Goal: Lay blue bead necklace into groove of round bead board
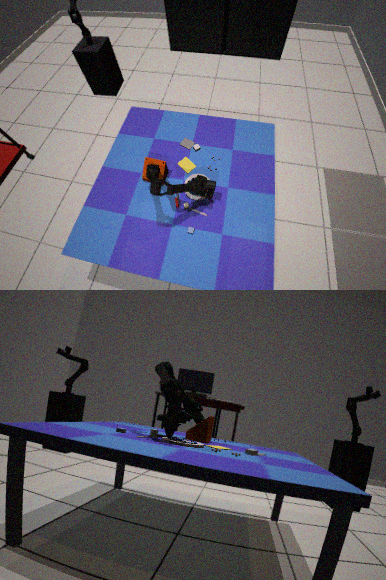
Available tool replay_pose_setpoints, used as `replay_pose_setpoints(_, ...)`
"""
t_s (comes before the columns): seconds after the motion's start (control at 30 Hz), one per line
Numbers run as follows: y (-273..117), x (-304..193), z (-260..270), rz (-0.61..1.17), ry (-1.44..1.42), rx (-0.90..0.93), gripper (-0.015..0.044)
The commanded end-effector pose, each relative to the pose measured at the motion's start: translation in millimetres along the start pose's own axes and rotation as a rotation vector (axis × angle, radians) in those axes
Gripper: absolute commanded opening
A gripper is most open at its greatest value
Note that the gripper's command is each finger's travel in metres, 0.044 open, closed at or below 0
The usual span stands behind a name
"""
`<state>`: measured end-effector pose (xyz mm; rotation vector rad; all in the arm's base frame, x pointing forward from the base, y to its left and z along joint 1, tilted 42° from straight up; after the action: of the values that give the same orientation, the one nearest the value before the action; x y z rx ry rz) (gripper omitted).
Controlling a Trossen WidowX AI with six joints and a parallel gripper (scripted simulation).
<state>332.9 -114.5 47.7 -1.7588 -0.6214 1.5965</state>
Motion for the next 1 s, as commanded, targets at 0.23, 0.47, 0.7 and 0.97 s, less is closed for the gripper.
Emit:
replay_pose_setpoints(0.23, -4.1, -0.1, 0.3, 0.002, -0.004, 0.002, 0.0394)
replay_pose_setpoints(0.47, -4.6, 0.3, 0.7, 0.002, -0.005, 0.002, 0.0440)
replay_pose_setpoints(0.7, -4.6, 0.3, 0.7, 0.002, -0.005, 0.002, 0.0440)
replay_pose_setpoints(0.97, -5.6, 1.1, 0.5, 0.002, -0.004, 0.002, 0.0414)
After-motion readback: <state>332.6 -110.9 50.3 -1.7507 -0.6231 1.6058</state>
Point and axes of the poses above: the point midway between the two fingers, 35 mm back from their tips, its own y axis out along the fingers, its own z axis across the jaws, x = y × z, the point moved 4 cm from there along -y, back along the fingers, and after that the axes turned 10 degrees about -y, right-handed, at the moved point
